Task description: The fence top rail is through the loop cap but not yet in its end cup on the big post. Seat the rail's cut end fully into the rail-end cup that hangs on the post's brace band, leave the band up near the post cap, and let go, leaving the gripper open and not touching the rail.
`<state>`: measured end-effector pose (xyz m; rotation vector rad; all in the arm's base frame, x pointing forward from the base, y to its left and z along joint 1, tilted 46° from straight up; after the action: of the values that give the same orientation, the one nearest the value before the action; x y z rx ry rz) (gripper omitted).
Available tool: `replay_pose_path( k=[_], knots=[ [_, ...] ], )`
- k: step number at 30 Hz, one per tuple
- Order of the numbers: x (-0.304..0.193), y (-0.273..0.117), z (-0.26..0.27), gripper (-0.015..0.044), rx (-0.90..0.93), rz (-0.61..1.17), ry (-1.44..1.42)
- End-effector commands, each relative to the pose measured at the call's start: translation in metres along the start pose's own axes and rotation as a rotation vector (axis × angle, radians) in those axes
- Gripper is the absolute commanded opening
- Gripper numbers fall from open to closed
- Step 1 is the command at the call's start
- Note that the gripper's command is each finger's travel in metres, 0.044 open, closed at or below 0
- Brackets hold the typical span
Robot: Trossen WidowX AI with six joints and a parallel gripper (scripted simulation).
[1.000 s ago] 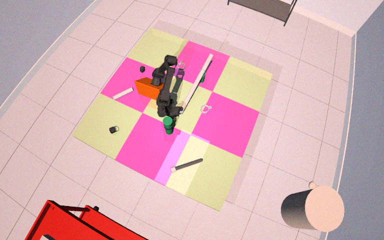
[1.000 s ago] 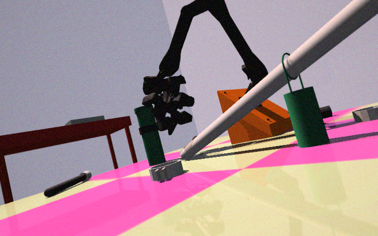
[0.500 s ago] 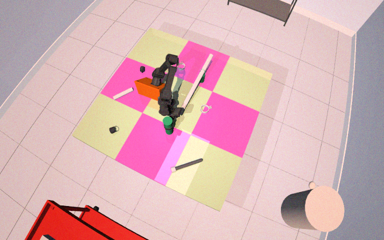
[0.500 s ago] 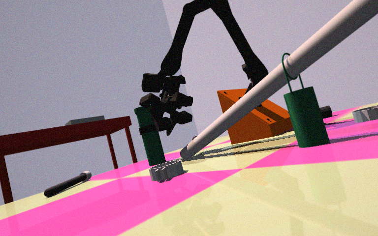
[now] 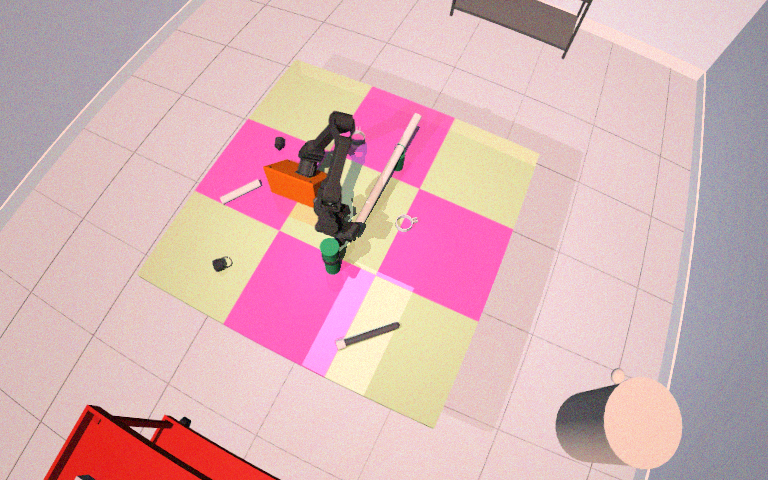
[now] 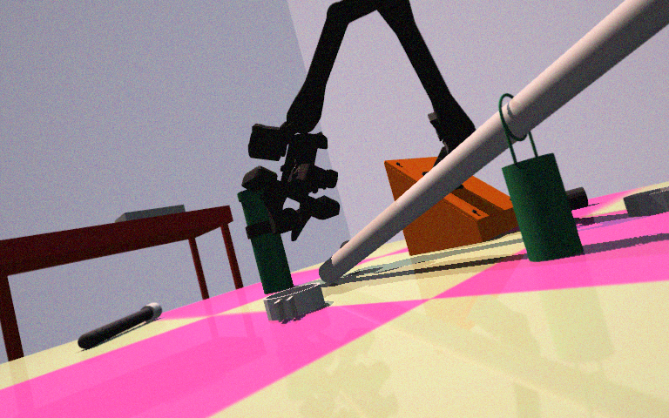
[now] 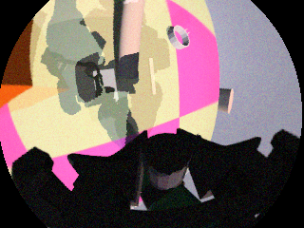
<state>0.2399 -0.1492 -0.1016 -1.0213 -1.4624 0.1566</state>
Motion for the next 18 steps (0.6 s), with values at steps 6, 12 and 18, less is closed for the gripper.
replay_pose_path(
  k=[6, 12, 18],
  knots=[
    [0.0016, 0.0023, -0.0034, 0.0000, -0.004, 0.023, 0.038],
    [0.0009, 0.0012, -0.0014, 0.0000, -0.002, 0.011, 0.016],
    [0.0007, 0.0011, -0.0011, 0.0000, -0.002, 0.011, 0.016]
  ],
)
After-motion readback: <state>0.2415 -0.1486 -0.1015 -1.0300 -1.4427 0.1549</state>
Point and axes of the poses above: the point midway between the two fingers, 35 mm back from their tips, its own y axis out along the fingers, its own z axis across the jaws, x = y × z, the point moved 4 cm from there along -y, back along the fingers, and after that the axes turned 8 degrees about y, right-handed, at the moved point
